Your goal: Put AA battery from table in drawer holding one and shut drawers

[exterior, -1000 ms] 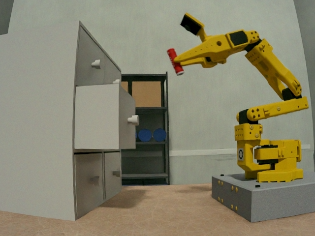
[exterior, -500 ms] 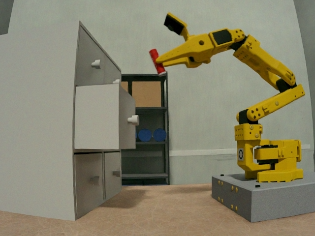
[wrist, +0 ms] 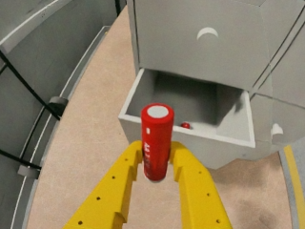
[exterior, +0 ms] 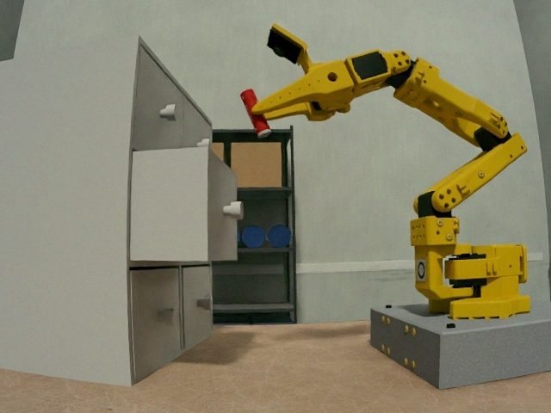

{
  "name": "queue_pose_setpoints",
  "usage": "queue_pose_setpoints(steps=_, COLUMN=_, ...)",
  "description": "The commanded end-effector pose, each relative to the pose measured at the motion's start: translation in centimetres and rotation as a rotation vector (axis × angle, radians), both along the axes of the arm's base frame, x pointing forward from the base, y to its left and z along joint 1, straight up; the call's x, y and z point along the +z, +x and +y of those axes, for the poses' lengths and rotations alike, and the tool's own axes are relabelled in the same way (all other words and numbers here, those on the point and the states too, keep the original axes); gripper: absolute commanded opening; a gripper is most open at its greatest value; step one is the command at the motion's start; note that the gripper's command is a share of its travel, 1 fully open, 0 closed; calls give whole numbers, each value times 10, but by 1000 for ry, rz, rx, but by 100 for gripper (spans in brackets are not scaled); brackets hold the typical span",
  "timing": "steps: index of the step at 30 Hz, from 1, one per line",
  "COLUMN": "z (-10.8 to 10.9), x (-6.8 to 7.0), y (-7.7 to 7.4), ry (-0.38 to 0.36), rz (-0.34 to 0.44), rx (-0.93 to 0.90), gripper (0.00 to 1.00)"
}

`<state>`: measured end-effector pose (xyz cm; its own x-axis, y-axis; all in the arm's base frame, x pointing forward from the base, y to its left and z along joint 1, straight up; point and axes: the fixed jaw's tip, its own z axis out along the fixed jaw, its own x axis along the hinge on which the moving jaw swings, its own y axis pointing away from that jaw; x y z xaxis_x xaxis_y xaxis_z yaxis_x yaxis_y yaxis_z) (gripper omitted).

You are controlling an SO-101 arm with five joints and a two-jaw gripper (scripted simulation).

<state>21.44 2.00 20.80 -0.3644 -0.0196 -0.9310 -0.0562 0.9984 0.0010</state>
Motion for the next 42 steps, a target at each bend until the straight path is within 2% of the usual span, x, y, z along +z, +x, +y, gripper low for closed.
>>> queue_pose_setpoints(steps=1, z=-2, x=5, y=1, ry=0, rz=-23, rx=-7, gripper=0)
queue_pose_setpoints(steps=42, z=-3, x=10, y=2, ry=0, rz=-22, rx=-14, gripper=0)
